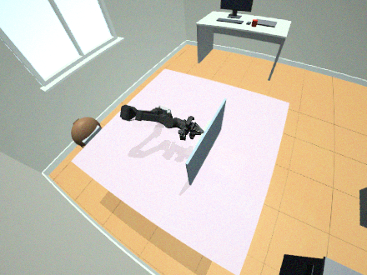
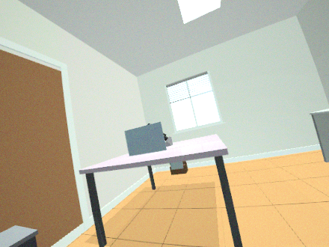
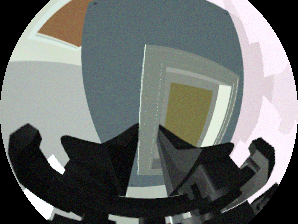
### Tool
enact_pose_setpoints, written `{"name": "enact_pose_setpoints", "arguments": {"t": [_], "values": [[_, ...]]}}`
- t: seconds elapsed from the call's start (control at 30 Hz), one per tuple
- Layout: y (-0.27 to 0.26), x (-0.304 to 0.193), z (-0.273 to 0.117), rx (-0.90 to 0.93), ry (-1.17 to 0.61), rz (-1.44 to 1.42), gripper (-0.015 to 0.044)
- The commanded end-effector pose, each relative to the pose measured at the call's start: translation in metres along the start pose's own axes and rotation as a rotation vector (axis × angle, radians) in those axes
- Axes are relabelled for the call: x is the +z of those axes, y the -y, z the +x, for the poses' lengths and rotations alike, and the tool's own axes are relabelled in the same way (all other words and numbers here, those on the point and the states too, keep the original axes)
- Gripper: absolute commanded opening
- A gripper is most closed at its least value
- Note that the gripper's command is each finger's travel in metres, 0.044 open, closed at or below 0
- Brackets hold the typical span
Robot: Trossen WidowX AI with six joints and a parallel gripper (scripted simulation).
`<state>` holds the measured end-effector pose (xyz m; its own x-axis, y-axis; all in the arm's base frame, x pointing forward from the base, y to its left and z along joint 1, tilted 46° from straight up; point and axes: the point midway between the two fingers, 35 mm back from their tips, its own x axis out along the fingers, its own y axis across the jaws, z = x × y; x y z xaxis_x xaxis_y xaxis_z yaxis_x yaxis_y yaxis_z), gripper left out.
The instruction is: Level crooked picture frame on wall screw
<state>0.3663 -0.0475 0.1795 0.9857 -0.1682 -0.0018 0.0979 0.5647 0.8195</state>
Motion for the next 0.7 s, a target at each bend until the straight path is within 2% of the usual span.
{"name": "enact_pose_setpoints", "arguments": {"t": [0.0,0.67], "values": [[0.0001,0.0001,-0.0001,0.001,0.002,-0.016,0.0],[0.0009,-0.0003,-0.0001,0.001,0.003,-0.131,0.0]]}}
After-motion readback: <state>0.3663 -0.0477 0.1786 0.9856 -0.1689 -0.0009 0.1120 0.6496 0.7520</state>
